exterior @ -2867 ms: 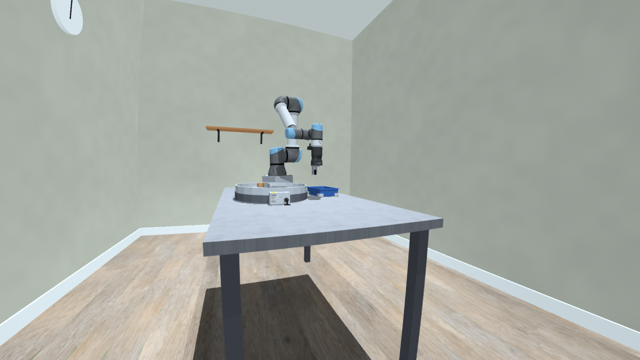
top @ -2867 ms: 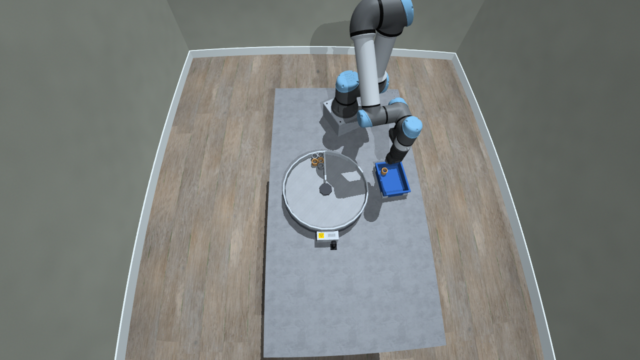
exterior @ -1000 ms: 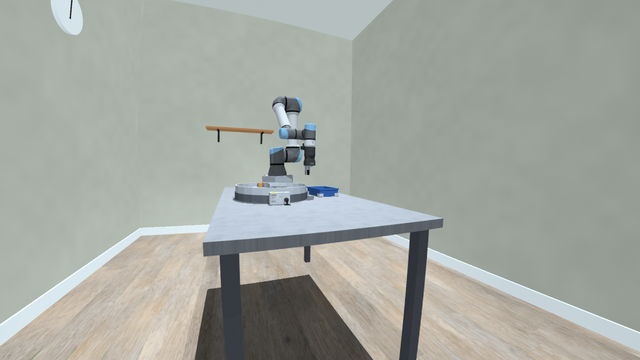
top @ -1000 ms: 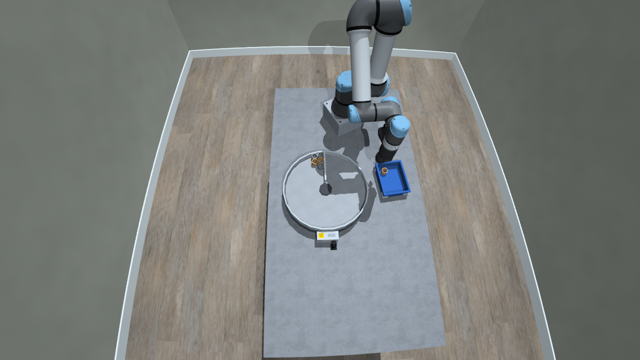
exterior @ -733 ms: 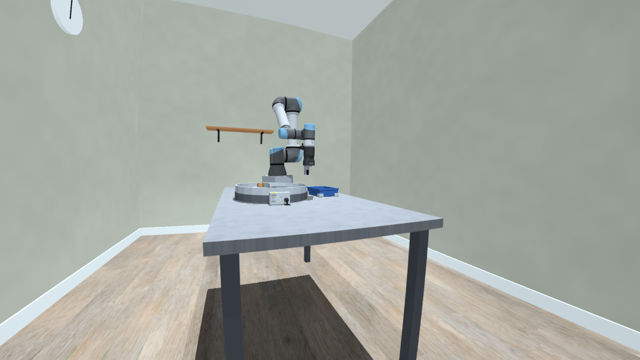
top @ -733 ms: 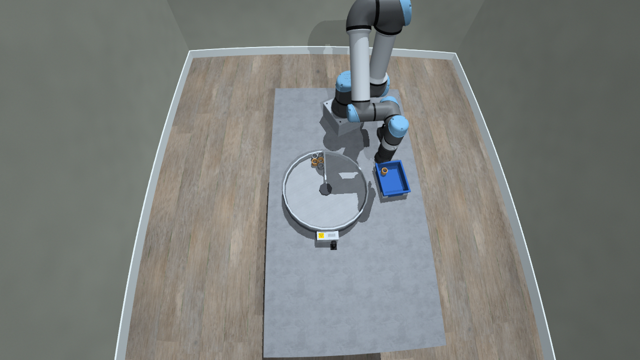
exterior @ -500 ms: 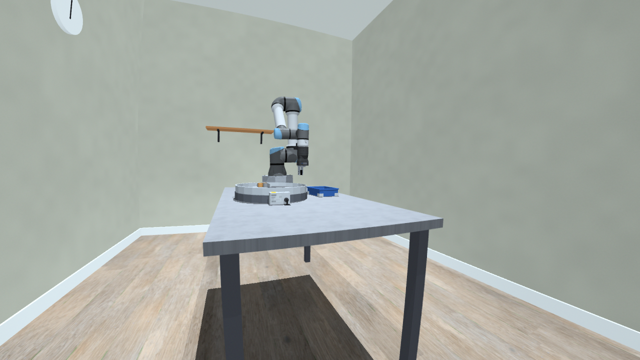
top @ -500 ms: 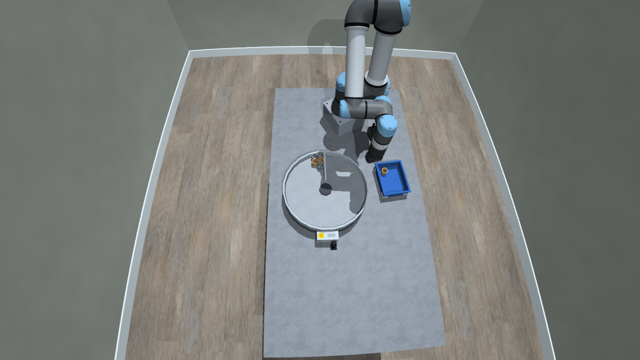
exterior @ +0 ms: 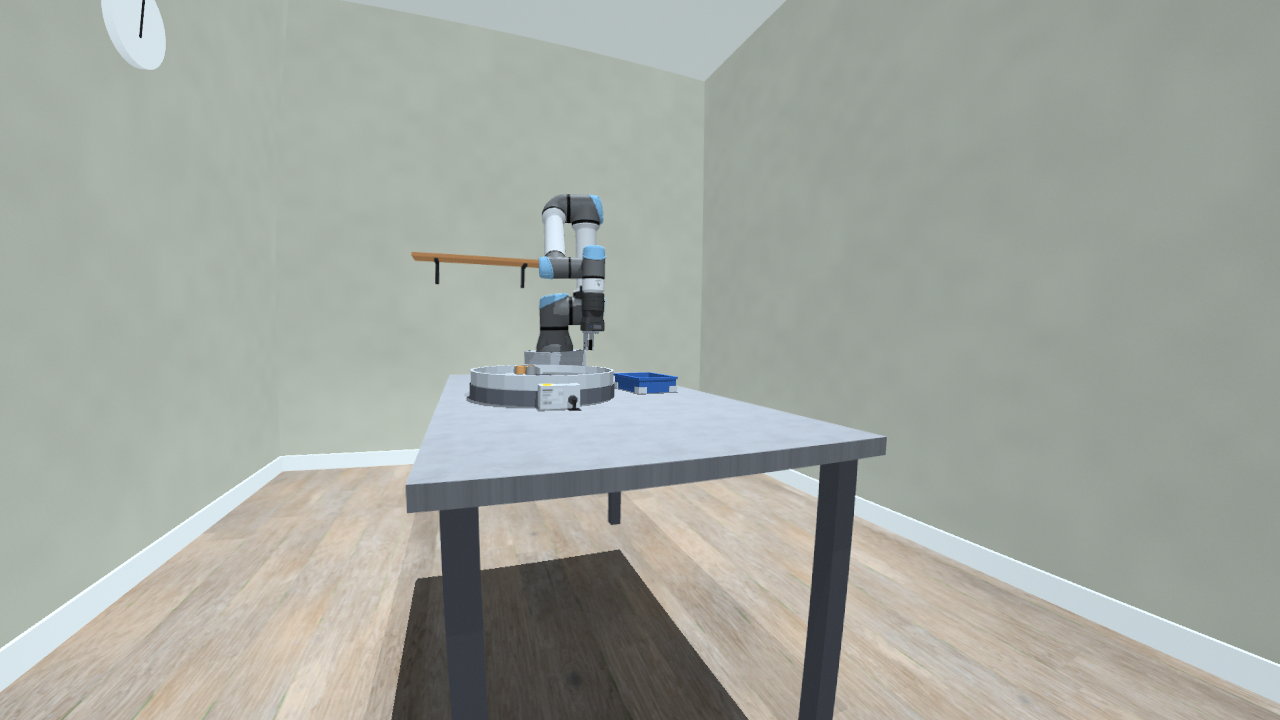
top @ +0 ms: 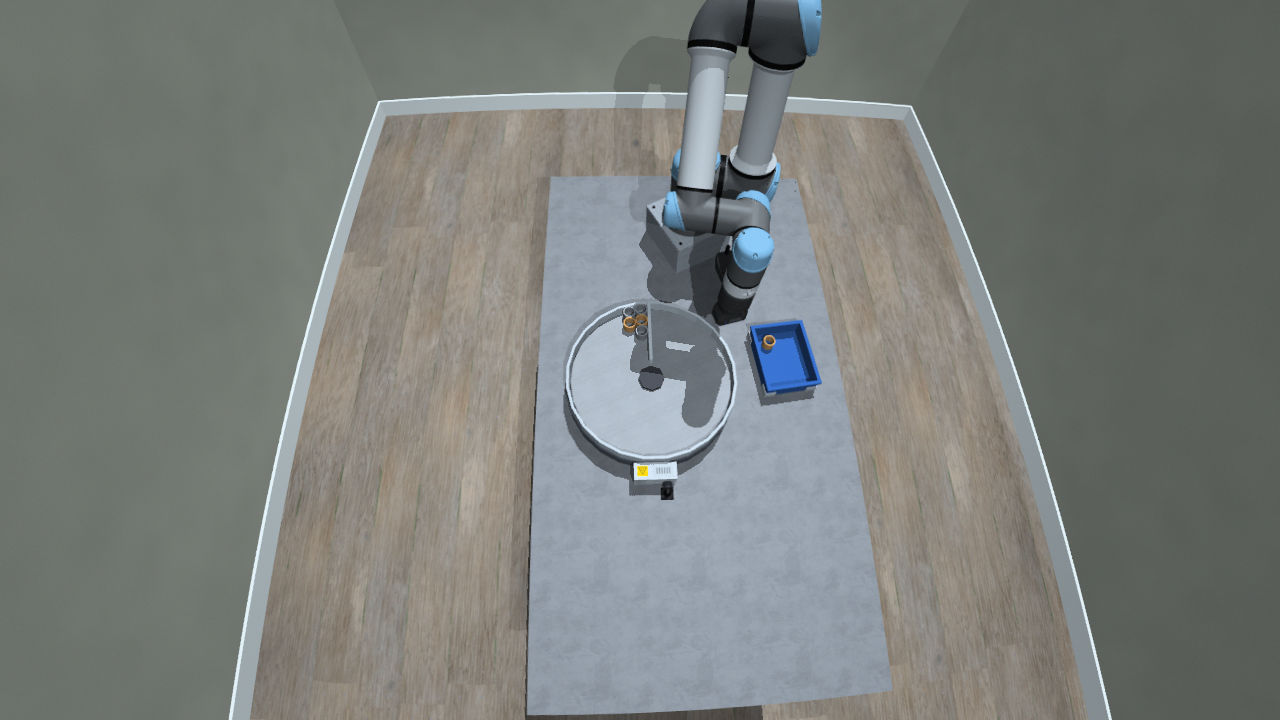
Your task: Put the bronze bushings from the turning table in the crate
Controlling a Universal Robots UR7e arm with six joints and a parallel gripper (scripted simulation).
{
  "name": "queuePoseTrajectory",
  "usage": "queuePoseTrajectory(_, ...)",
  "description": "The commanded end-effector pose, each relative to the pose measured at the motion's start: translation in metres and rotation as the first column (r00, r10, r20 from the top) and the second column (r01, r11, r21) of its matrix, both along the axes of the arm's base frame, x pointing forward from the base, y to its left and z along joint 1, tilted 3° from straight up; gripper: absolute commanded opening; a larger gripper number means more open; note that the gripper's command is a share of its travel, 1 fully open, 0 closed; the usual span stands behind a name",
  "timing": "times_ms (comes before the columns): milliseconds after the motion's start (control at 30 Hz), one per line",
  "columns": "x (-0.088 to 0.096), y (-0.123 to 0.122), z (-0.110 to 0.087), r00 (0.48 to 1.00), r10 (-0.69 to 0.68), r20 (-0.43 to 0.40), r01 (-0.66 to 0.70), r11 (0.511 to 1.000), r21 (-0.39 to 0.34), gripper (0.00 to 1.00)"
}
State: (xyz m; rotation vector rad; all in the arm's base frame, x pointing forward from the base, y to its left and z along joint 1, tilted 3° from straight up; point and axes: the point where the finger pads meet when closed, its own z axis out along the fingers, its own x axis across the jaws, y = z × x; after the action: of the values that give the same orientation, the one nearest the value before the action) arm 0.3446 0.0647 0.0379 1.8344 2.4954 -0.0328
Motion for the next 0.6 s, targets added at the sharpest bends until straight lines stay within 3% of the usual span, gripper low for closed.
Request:
queuePoseTrajectory(0, 0.0, -0.018, 0.001, 1.0, 0.0, 0.003, 0.0, 1.0, 0.004, 0.4)
queuePoseTrajectory(300, 0.0, -0.018, 0.001, 1.0, 0.0, 0.003, 0.0, 1.0, 0.004, 0.4)
queuePoseTrajectory(467, -0.002, -0.072, 0.002, 1.0, 0.0, 0.002, 0.0, 1.0, 0.004, 0.4)
queuePoseTrajectory(567, -0.002, -0.072, 0.002, 1.0, 0.0, 0.002, 0.0, 1.0, 0.004, 0.4)
